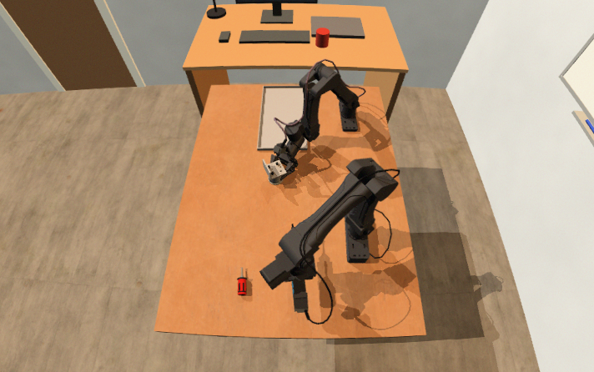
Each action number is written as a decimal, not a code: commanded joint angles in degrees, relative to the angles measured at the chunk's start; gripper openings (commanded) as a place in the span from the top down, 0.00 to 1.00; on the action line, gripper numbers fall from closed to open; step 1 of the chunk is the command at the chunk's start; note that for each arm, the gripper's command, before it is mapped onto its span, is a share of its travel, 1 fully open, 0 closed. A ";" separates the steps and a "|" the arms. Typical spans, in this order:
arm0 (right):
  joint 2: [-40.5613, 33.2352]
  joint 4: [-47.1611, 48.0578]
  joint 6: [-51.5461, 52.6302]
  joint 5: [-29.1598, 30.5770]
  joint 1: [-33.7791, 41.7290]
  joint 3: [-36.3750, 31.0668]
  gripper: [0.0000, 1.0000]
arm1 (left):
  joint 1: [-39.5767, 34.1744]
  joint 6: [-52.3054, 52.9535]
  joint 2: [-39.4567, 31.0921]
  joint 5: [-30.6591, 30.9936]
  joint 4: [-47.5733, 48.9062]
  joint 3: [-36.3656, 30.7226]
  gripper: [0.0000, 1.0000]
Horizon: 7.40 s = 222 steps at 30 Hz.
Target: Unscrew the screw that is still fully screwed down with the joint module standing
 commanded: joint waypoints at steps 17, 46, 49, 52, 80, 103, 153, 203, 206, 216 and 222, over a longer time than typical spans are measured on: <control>0.63 -1.13 0.44 -0.41 0.33 -0.94 0.41 | -0.78 -1.20 -2.04 0.04 -3.01 4.58 0.58; 0.63 -1.13 0.44 -0.41 0.33 -0.94 0.41 | -0.81 -0.63 -2.35 -0.04 -2.84 5.07 0.58; 0.63 -1.13 0.44 -0.41 0.33 -0.94 0.41 | -0.81 -0.61 -2.37 -0.05 -2.83 5.08 0.58; 0.63 -1.13 0.44 -0.41 0.33 -0.94 0.41 | -0.81 -0.61 -2.37 -0.05 -2.83 5.08 0.58; 0.63 -1.13 0.44 -0.41 0.33 -0.94 0.41 | -0.83 -0.42 -2.77 -0.11 -1.83 5.38 0.58; 0.63 -1.13 0.44 -0.41 0.33 -0.94 0.41 | -0.85 -0.40 -2.95 -0.15 -1.12 5.63 0.58; 0.63 -1.13 0.44 -0.41 0.33 -0.94 0.41 | -0.85 -0.43 2.55 -0.15 16.44 -6.38 0.58; 0.63 -1.13 0.44 -0.41 0.33 -0.94 0.41 | -0.84 -0.42 5.52 -0.15 22.26 -10.28 0.58; 0.63 -1.13 0.44 -0.41 0.33 -0.94 0.41 | -0.83 -0.41 5.62 -0.16 22.29 -10.50 0.58; 0.63 -1.13 0.44 -0.41 0.33 -0.94 0.41 | -0.84 -0.39 6.98 -0.18 22.53 -11.15 0.58; 0.63 -1.13 0.44 -0.41 0.33 -0.94 0.41 | -0.39 -0.61 7.43 0.01 21.84 -11.02 0.58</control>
